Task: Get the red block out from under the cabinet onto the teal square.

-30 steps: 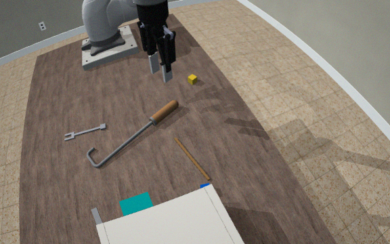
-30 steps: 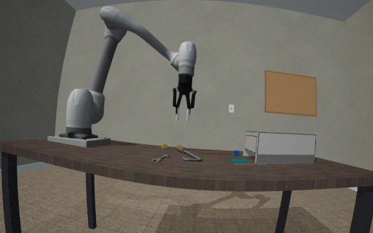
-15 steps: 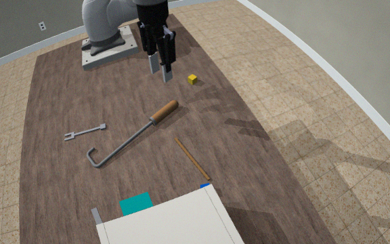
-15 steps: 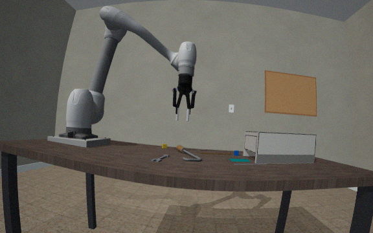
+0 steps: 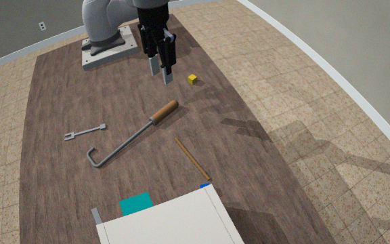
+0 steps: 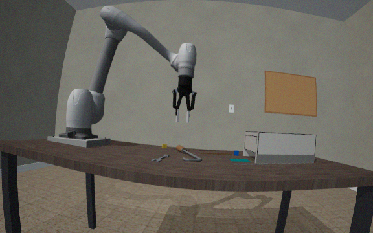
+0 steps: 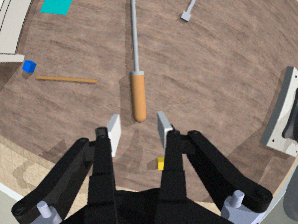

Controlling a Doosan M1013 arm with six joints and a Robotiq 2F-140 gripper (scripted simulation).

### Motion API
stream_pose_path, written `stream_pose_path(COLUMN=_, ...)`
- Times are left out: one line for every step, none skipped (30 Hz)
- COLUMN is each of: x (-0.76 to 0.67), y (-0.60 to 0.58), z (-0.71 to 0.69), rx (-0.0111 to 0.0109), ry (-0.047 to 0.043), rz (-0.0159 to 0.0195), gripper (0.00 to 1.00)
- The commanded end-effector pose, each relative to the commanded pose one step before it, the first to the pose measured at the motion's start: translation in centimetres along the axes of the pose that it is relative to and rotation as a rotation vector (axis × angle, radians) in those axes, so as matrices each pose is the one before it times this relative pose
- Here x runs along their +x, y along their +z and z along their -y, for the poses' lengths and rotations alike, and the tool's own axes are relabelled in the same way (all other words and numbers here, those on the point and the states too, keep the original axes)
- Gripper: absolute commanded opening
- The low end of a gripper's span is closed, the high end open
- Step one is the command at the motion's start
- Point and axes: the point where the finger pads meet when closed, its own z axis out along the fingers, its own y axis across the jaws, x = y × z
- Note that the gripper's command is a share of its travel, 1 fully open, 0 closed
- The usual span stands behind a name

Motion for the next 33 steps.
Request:
stream_pose_path(x=0.138, y=1.058, z=0.032, rx=-0.00107, ry=-0.00279, rz=-0.00719, gripper=0.34)
stream_pose_path(x=-0.001, y=0.272, z=0.001, rx=0.00000, ry=0.00000, rz=0.00000, gripper=0.34)
stream_pose_path(x=-0.001, y=0.287, z=0.000, rx=0.00000, ry=0.00000, rz=0.00000, gripper=0.34)
stream_pose_path(x=-0.001, y=0.302, z=0.000, rx=0.00000, ry=0.00000, rz=0.00000, gripper=0.34)
stream_pose_path(x=-0.001, y=0.315, z=0.000, rx=0.00000, ry=0.00000, rz=0.00000, gripper=0.34)
stream_pose_path(x=-0.001, y=0.327, z=0.000, rx=0.00000, ry=0.00000, rz=0.00000, gripper=0.34)
stream_pose_path(x=-0.001, y=0.338, z=0.000, rx=0.00000, ry=0.00000, rz=0.00000, gripper=0.34)
stream_pose_path(x=-0.001, y=0.347, z=0.001, rx=0.00000, ry=0.00000, rz=0.00000, gripper=0.34)
stream_pose_path(x=-0.002, y=0.355, z=0.000, rx=0.00000, ry=0.00000, rz=0.00000, gripper=0.34)
stream_pose_path(x=-0.002, y=0.361, z=0.000, rx=0.00000, ry=0.00000, rz=0.00000, gripper=0.34)
stream_pose_path(x=-0.002, y=0.366, z=0.000, rx=0.00000, ry=0.00000, rz=0.00000, gripper=0.34)
stream_pose_path(x=-0.002, y=0.369, z=0.001, rx=0.00000, ry=0.00000, rz=0.00000, gripper=0.34)
stream_pose_path(x=0.000, y=0.000, z=0.000, rx=0.00000, ry=0.00000, rz=0.00000, gripper=0.34)
stream_pose_path(x=0.000, y=0.000, z=0.000, rx=0.00000, ry=0.00000, rz=0.00000, gripper=0.34)
stream_pose_path(x=-0.002, y=0.370, z=0.000, rx=0.00000, ry=0.00000, rz=0.00000, gripper=0.34)
stream_pose_path(x=-0.002, y=0.370, z=0.000, rx=0.00000, ry=0.00000, rz=0.00000, gripper=0.34)
stream_pose_path(x=-0.002, y=0.368, z=0.000, rx=0.00000, ry=0.00000, rz=0.00000, gripper=0.34)
stream_pose_path(x=-0.002, y=0.365, z=0.001, rx=0.00000, ry=0.00000, rz=0.00000, gripper=0.34)
stream_pose_path(x=-0.002, y=0.357, z=0.000, rx=0.00000, ry=0.00000, rz=0.00000, gripper=0.34)
stream_pose_path(x=-0.002, y=0.348, z=0.000, rx=0.00000, ry=0.00000, rz=0.00000, gripper=0.34)
stream_pose_path(x=-0.001, y=0.336, z=0.000, rx=0.00000, ry=0.00000, rz=0.00000, gripper=0.34)
stream_pose_path(x=-0.001, y=0.323, z=0.000, rx=0.00000, ry=0.00000, rz=0.00000, gripper=0.34)
stream_pose_path(x=-0.001, y=0.311, z=0.000, rx=0.00000, ry=0.00000, rz=0.00000, gripper=0.34)
stream_pose_path(x=-0.001, y=0.296, z=0.000, rx=0.00000, ry=0.00000, rz=0.00000, gripper=0.34)
stream_pose_path(x=-0.001, y=0.281, z=0.000, rx=0.00000, ry=0.00000, rz=0.00000, gripper=0.34)
stream_pose_path(x=-0.001, y=0.266, z=0.000, rx=0.00000, ry=0.00000, rz=0.00000, gripper=0.34)
stream_pose_path(x=-0.001, y=0.249, z=0.000, rx=0.00000, ry=0.00000, rz=0.00000, gripper=0.34)
stream_pose_path(x=-0.001, y=0.232, z=0.000, rx=0.00000, ry=0.00000, rz=0.00000, gripper=0.34)
stream_pose_path(x=-0.001, y=0.214, z=0.000, rx=0.00000, ry=0.00000, rz=0.00000, gripper=0.34)
stream_pose_path(x=0.000, y=0.000, z=0.000, rx=0.00000, ry=0.00000, rz=0.00000, gripper=0.34)
stream_pose_path(x=0.000, y=0.000, z=0.000, rx=0.00000, ry=0.00000, rz=0.00000, gripper=0.34)
stream_pose_path(x=-0.001, y=0.197, z=0.000, rx=0.00000, ry=0.00000, rz=0.00000, gripper=0.34)
stream_pose_path(x=-0.001, y=0.180, z=0.000, rx=0.00000, ry=0.00000, rz=0.00000, gripper=0.34)
